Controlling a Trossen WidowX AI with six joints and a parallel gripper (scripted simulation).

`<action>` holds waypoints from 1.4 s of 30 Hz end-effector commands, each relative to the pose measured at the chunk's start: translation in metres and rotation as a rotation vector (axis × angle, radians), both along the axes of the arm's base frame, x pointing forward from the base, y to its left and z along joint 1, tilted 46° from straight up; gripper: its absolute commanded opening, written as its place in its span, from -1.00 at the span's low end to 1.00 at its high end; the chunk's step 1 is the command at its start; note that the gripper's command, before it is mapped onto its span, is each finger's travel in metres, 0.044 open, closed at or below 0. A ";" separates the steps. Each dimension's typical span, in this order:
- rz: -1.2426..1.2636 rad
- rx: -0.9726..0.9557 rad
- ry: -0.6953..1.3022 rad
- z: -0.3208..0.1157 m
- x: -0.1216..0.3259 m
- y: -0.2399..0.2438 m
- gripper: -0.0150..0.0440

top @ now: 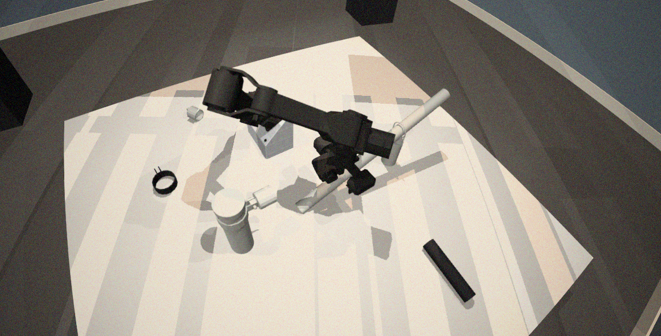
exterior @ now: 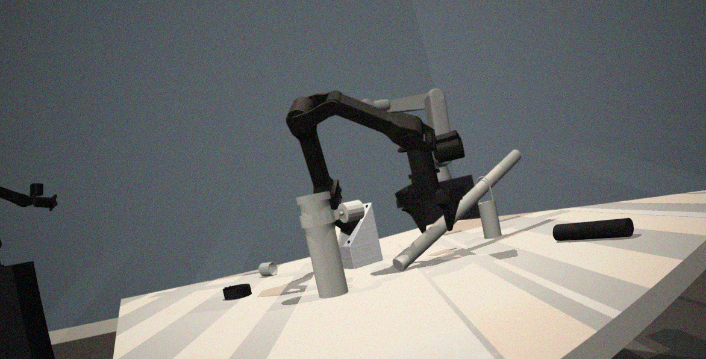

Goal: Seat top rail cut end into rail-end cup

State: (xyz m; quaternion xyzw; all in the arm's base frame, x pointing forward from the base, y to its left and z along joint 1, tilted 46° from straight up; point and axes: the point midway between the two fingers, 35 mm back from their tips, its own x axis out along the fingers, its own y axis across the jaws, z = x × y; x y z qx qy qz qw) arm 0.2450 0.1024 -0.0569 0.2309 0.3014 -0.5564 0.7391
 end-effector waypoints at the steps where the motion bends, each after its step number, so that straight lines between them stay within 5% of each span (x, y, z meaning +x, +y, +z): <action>1: 0.003 -0.010 0.008 -0.005 -0.001 -0.008 1.00; 14: 0.003 -0.013 0.007 -0.017 0.002 -0.021 1.00; 23: 0.003 -0.013 0.007 -0.017 0.002 -0.021 0.20; 35: 0.003 -0.013 0.007 -0.017 0.002 -0.021 -0.07; 40: 0.003 -0.013 0.007 -0.014 0.000 -0.018 -0.49; 42: 0.002 -0.015 0.007 -0.013 0.000 -0.018 -0.49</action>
